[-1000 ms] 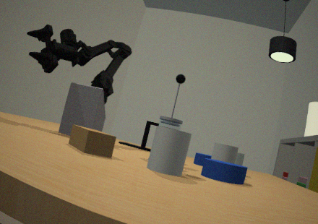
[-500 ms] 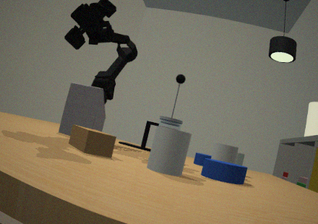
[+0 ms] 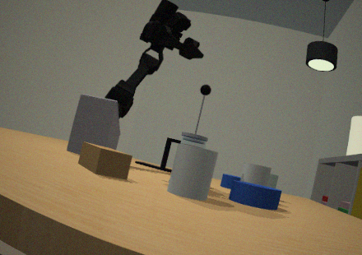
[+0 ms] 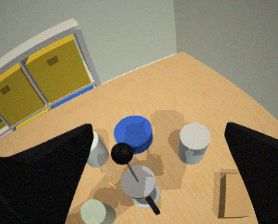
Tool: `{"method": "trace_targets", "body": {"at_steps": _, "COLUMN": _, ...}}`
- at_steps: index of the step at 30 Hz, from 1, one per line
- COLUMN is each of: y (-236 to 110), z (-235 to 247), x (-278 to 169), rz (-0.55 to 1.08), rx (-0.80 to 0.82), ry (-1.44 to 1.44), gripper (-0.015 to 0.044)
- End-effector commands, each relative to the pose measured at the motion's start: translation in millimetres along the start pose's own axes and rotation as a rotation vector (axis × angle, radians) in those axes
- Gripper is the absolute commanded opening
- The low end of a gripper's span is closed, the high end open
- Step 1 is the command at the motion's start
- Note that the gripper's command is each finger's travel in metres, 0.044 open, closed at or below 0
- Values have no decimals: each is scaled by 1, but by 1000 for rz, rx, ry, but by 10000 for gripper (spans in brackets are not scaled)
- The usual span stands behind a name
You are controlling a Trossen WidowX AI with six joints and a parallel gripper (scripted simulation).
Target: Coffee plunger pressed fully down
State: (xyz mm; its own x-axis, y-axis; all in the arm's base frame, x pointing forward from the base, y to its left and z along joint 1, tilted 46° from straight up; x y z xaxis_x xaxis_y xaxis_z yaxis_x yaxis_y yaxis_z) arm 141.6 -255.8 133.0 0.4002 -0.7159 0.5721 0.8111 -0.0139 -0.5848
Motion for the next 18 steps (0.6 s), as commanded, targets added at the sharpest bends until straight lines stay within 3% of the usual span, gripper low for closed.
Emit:
{"method": "trace_targets", "body": {"at_steps": 1, "y": 13, "z": 29, "x": 9, "rz": 48, "rx": 146, "ry": -196, "gripper": 440}}
{"method": "trace_targets", "body": {"at_steps": 12, "y": 38, "z": 36, "x": -45, "rz": 53, "rx": 140, "ry": -199, "gripper": 440}}
{"method": "trace_targets", "body": {"at_steps": 18, "y": 41, "z": 37, "x": -46, "rz": 54, "rx": 137, "ry": -198, "gripper": 440}}
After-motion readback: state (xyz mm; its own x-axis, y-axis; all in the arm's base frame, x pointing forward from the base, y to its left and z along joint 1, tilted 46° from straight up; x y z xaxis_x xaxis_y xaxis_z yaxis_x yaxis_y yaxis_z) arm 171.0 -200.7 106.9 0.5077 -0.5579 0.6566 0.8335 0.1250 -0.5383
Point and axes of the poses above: the point midway between the two fingers, 35 mm back from their tips, its own y axis out along the fingers, its own z axis across the jaws, x = y × z, the point moved 9 cm from there along -y, back along the fingers, and after that the axes turned 14 degrees about -y, right-handed, at the moved point
